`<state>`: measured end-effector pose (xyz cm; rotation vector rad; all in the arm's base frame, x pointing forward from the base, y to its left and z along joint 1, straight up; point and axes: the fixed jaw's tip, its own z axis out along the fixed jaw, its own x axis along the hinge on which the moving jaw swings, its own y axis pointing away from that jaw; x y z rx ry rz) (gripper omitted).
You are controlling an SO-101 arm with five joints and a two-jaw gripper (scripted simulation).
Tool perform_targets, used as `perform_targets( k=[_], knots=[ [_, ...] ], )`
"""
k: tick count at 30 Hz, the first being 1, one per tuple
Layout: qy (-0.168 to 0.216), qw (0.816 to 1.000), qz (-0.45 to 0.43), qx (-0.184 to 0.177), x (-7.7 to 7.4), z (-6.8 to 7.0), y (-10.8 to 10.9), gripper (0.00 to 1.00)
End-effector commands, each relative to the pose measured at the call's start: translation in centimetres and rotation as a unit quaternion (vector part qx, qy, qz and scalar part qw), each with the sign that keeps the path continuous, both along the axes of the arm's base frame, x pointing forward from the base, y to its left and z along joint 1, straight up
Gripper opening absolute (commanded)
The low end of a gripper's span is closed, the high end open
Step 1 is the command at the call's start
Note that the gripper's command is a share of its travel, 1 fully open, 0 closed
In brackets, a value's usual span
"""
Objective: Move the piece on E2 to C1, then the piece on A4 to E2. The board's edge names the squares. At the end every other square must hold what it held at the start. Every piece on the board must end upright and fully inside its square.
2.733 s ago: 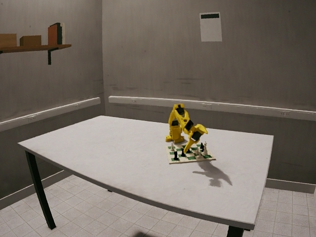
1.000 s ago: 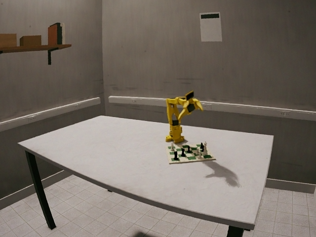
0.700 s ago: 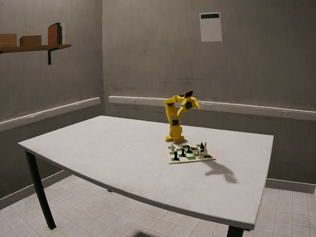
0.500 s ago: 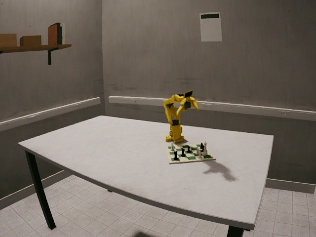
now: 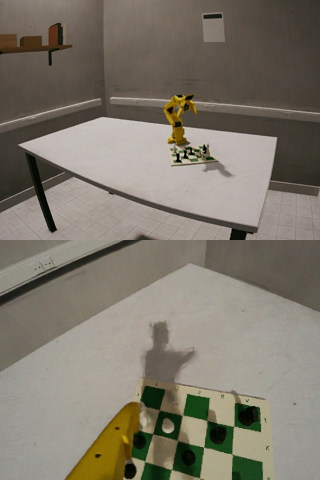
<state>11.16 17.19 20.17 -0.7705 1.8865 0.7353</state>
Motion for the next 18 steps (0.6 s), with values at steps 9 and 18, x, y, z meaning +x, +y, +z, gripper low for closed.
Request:
perform_targets(
  k=[9, 18],
  knots=[
    [-0.013, 0.997, 0.04, -0.072, -2.7, -2.9, -3.0, 0.47],
    [-0.02, 0.992, 0.061, -0.107, -3.8, -4.5, -4.3, 0.43]
  ],
)
